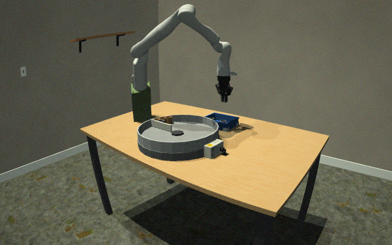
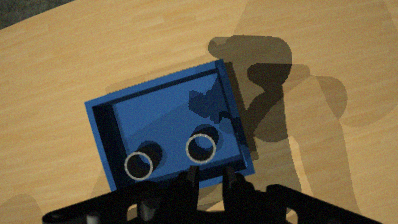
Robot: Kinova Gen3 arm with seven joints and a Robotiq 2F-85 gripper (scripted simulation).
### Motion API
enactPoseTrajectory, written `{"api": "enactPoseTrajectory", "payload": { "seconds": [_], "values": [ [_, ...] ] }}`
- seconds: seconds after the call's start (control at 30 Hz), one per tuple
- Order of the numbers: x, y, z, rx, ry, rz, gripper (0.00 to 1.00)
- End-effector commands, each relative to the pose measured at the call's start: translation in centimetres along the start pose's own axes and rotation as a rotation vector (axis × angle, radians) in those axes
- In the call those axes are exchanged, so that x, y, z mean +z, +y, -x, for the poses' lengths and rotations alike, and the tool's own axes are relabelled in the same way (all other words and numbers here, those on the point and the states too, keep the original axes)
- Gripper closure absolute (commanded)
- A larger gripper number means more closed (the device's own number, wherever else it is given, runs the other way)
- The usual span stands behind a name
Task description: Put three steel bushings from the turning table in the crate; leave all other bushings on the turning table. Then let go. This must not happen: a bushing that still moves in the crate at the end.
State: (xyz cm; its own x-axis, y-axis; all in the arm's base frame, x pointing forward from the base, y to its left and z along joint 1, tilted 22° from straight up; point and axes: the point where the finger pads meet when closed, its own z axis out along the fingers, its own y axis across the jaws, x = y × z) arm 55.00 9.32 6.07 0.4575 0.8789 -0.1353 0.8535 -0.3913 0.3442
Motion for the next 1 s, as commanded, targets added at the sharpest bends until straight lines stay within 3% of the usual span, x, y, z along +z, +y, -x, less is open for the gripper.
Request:
{"api": "enactPoseTrajectory", "payload": {
  "seconds": [0.0,0.33,0.5,0.9,0.97],
  "values": [
    [-0.1,0.0,-0.1,0.000,0.002,0.001,0.81],
    [-0.1,0.0,-0.1,0.000,0.002,0.001,0.81],
    [0.2,-1.5,4.9,-0.037,0.002,0.002,0.82],
    [0.2,-1.5,4.9,-0.037,0.002,0.002,0.82],
    [0.4,-2.2,6.9,-0.053,0.001,0.001,0.82]
  ]
}}
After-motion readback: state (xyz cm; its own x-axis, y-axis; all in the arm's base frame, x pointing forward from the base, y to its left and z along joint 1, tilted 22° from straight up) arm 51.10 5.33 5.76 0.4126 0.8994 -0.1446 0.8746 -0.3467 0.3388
